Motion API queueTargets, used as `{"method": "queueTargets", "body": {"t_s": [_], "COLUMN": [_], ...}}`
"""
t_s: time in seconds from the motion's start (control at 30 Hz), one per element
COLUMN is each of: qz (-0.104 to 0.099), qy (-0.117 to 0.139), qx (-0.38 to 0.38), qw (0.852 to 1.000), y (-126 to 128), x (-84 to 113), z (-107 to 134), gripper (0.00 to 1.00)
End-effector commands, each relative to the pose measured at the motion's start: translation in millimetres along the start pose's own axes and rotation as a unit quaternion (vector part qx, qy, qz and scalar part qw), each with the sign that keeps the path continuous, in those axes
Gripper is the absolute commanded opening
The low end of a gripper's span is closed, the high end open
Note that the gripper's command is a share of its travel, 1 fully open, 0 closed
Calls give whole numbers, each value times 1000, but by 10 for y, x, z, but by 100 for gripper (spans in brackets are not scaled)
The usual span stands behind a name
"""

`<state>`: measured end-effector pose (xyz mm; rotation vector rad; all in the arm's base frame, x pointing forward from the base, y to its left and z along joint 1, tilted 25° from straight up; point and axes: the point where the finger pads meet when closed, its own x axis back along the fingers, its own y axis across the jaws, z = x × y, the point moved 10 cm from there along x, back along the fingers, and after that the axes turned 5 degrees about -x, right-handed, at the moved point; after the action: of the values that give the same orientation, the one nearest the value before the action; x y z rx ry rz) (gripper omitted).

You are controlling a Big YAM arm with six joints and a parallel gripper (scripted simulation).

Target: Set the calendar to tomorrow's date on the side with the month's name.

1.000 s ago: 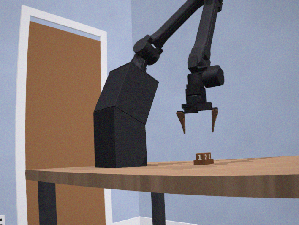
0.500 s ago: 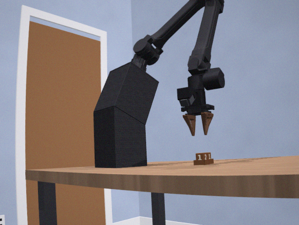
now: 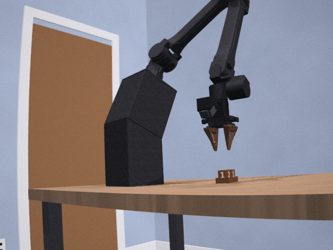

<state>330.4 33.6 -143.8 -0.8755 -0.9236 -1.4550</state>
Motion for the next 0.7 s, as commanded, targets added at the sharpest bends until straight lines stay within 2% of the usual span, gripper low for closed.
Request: {"method": "queueTargets", "body": {"t_s": [0.0, 0.67], "qz": [-18, -16], "qy": [-1, -1], "qx": [5, 5], "qw": [1000, 1000], "y": [93, 83], "x": [51, 34], "z": [43, 42], "gripper": [45, 45]}}
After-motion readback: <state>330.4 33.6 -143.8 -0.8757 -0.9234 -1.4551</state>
